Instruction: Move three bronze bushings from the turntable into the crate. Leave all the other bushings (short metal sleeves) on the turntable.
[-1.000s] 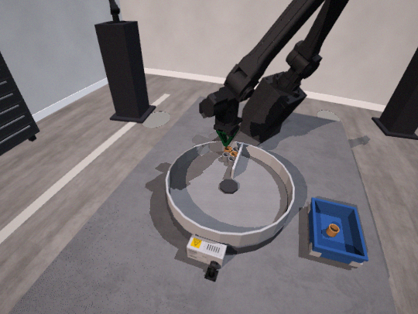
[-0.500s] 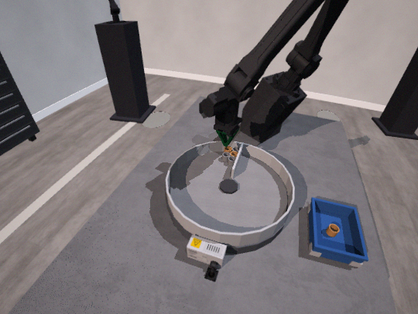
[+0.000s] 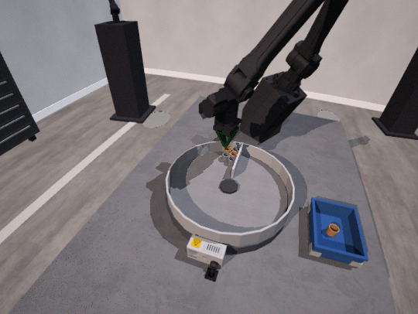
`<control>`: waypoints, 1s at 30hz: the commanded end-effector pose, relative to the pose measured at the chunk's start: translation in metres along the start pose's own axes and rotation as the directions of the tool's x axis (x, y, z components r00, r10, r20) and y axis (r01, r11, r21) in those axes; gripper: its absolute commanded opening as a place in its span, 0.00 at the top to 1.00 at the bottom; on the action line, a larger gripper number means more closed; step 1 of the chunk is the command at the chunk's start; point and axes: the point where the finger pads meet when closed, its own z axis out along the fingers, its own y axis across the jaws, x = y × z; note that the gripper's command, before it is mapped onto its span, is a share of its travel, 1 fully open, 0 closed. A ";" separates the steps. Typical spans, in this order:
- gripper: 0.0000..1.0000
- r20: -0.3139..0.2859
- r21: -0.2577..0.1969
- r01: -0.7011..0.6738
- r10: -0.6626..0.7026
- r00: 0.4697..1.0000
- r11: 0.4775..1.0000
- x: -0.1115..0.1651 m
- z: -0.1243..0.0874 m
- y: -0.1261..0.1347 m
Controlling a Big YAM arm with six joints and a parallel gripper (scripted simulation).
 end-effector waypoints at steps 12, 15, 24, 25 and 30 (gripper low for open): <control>0.88 0.006 -0.028 0.004 -0.004 1.000 1.000 -0.002 0.014 0.016; 0.88 0.004 -0.022 0.002 -0.002 1.000 1.000 -0.002 0.015 0.012; 0.88 0.004 -0.022 0.002 -0.002 1.000 1.000 -0.002 0.015 0.012; 0.88 0.004 -0.022 0.002 -0.002 1.000 1.000 -0.002 0.015 0.012; 0.88 0.004 -0.022 0.002 -0.002 1.000 1.000 -0.002 0.015 0.012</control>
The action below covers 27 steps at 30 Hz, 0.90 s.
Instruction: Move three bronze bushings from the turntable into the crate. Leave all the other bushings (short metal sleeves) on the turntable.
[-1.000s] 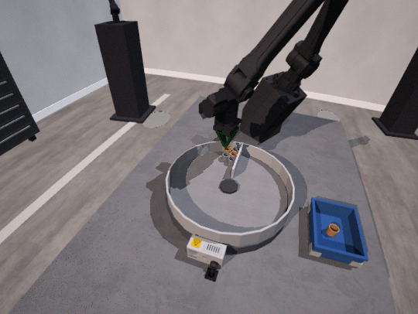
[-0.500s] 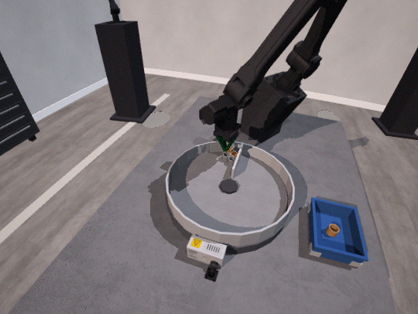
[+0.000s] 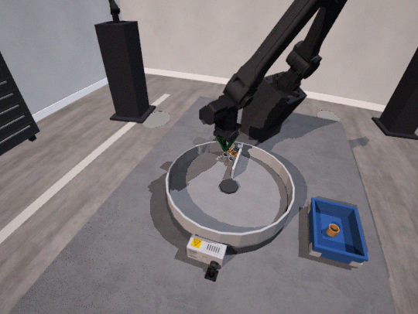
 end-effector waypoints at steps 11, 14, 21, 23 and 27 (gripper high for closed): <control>0.88 0.010 -0.039 0.006 -0.006 1.000 0.999 -0.002 -0.008 0.017; 0.88 0.010 -0.040 0.007 -0.007 1.000 0.999 -0.001 -0.011 0.020; 0.88 0.010 -0.039 0.014 -0.014 1.000 0.999 0.001 -0.012 0.023; 0.88 0.010 -0.039 0.014 -0.014 1.000 0.999 0.001 -0.012 0.023; 0.88 0.008 -0.034 0.012 -0.012 1.000 0.999 0.002 -0.011 0.020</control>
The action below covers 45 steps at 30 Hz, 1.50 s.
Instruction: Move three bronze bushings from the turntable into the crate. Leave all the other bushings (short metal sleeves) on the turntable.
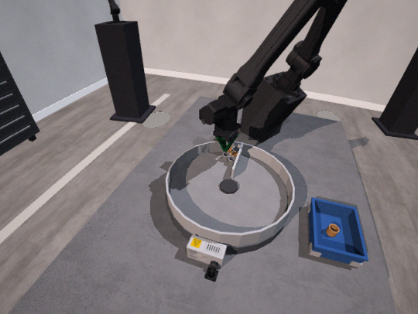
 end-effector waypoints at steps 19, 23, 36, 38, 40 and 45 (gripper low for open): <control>0.88 0.008 -0.035 0.014 -0.014 1.000 0.999 0.002 -0.010 0.019; 0.88 0.008 -0.035 0.014 -0.014 1.000 0.999 0.002 -0.010 0.019; 0.88 0.009 -0.036 0.021 -0.021 1.000 0.999 0.005 -0.011 0.023; 0.88 0.009 -0.036 0.022 -0.022 1.000 0.999 0.005 -0.011 0.023; 0.88 0.009 -0.036 0.021 -0.021 1.000 0.999 0.004 -0.011 0.023; 0.88 0.009 -0.036 0.021 -0.021 1.000 0.999 0.004 -0.011 0.023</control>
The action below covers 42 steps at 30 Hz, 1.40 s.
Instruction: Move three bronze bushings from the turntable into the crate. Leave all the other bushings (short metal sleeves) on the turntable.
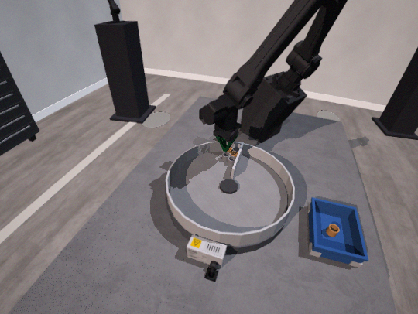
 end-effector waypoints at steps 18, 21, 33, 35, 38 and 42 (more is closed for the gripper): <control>0.88 0.009 -0.036 0.022 -0.022 1.000 0.999 0.004 -0.010 0.023; 0.88 0.009 -0.036 0.022 -0.022 1.000 0.999 0.004 -0.010 0.023; 0.88 0.006 -0.028 0.017 -0.017 1.000 0.999 0.002 0.002 0.019; 0.88 0.003 -0.020 0.014 -0.013 1.000 1.000 0.001 0.007 0.016; 0.88 0.003 -0.020 0.013 -0.013 1.000 1.000 0.001 0.008 0.016; 0.88 0.003 -0.019 0.013 -0.013 1.000 1.000 0.002 0.016 0.016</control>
